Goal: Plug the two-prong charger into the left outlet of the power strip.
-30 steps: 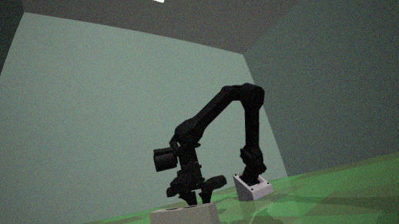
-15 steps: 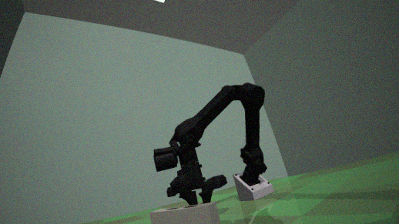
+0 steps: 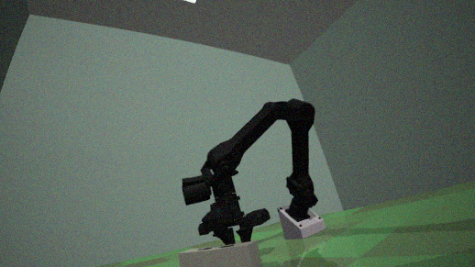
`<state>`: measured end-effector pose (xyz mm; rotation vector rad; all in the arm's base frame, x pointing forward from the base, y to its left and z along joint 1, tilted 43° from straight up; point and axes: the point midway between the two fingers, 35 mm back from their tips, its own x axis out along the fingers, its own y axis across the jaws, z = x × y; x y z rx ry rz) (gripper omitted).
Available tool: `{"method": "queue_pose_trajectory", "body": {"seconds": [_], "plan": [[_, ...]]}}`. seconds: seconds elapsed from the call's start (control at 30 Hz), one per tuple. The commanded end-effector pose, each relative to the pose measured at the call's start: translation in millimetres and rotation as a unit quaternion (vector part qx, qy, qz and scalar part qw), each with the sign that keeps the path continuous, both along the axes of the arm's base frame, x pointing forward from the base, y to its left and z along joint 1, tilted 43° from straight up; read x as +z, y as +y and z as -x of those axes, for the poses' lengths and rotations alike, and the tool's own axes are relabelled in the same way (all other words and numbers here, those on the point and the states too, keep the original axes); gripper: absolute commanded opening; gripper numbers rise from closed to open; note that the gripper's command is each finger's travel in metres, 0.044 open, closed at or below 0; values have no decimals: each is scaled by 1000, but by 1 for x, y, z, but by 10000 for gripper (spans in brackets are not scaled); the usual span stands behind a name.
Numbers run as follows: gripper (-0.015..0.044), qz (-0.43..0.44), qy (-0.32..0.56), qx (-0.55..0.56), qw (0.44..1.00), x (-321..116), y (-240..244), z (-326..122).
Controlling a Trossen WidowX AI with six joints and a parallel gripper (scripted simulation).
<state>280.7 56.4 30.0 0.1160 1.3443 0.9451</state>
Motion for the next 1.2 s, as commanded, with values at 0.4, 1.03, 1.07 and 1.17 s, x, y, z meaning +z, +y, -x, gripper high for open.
{"method": "queue_pose_trajectory", "body": {"seconds": [0.4, 1.03, 1.07, 1.17], "plan": [[0, -6, -17, 3, 1000, 6, 8, -14], [0, -6, -17, 3, 1000, 8, 8, -16], [0, -6, -17, 3, 1000, 8, 7, -16], [0, -6, -17, 3, 1000, 8, 7, -15]]}}
